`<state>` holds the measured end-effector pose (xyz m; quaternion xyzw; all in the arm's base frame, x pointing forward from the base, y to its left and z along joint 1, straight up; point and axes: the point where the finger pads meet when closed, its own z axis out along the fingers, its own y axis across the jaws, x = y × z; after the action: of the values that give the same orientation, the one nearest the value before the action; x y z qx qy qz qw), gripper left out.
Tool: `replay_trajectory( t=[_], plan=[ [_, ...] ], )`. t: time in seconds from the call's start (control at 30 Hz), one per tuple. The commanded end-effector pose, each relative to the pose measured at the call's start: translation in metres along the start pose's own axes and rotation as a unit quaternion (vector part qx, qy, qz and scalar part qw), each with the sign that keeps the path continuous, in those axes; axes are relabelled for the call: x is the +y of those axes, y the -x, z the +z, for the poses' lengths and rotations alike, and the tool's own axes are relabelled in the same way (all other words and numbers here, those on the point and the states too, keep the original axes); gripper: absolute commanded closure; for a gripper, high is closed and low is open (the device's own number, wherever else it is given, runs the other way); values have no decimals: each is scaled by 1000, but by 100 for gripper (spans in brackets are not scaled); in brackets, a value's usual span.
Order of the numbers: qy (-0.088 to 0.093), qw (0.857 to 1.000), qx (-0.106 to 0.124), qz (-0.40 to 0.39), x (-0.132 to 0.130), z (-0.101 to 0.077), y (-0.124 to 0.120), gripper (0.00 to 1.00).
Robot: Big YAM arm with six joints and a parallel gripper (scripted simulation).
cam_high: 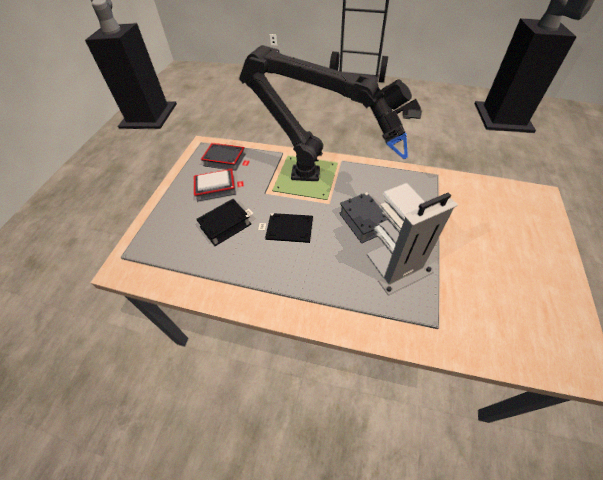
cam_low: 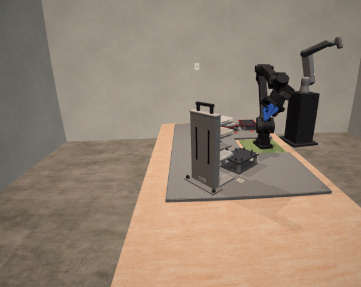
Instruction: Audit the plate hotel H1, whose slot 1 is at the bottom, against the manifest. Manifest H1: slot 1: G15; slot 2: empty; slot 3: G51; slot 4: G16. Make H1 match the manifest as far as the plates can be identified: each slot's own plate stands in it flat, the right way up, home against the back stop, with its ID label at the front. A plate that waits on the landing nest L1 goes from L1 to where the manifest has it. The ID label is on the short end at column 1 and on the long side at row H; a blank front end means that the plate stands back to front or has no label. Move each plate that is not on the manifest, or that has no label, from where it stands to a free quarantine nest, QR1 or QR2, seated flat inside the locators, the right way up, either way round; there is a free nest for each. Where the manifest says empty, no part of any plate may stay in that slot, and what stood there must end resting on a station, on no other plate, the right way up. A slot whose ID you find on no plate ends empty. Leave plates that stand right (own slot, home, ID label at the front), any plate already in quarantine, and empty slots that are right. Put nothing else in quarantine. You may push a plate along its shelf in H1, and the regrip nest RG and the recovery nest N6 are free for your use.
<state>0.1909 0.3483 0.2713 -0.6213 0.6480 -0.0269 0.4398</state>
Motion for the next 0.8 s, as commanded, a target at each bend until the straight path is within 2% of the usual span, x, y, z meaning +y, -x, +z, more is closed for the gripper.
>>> replay_trajectory(
  t=[0.0,0.13,0.17,0.2,0.23,0.27,0.3,0.4,0.47,0.53,0.57,0.63,0.67,0.77],
  plan=[
    [-17,999,5,40,-32,-7,20,100],
    [-14,999,13,47,-35,-5,16,100],
    [-20,998,2,52,-43,-13,15,100],
    [-27,998,-10,49,-49,-12,19,100],
    [-27,999,-10,46,-51,-11,17,100],
    [-20,999,3,40,-42,-2,1,100],
    [-15,998,23,55,-46,0,3,100],
    [-17,995,54,81,-53,3,-5,100],
    [-15,995,53,81,-57,5,-10,100],
    [-24,996,36,76,-64,1,-14,100],
    [-15,996,52,69,-52,10,-32,100],
    [-15,996,52,69,-52,10,-32,100],
    [-16,994,62,89,-65,8,-20,100],
    [-18,989,92,116,-72,10,-29,100]
  ],
)
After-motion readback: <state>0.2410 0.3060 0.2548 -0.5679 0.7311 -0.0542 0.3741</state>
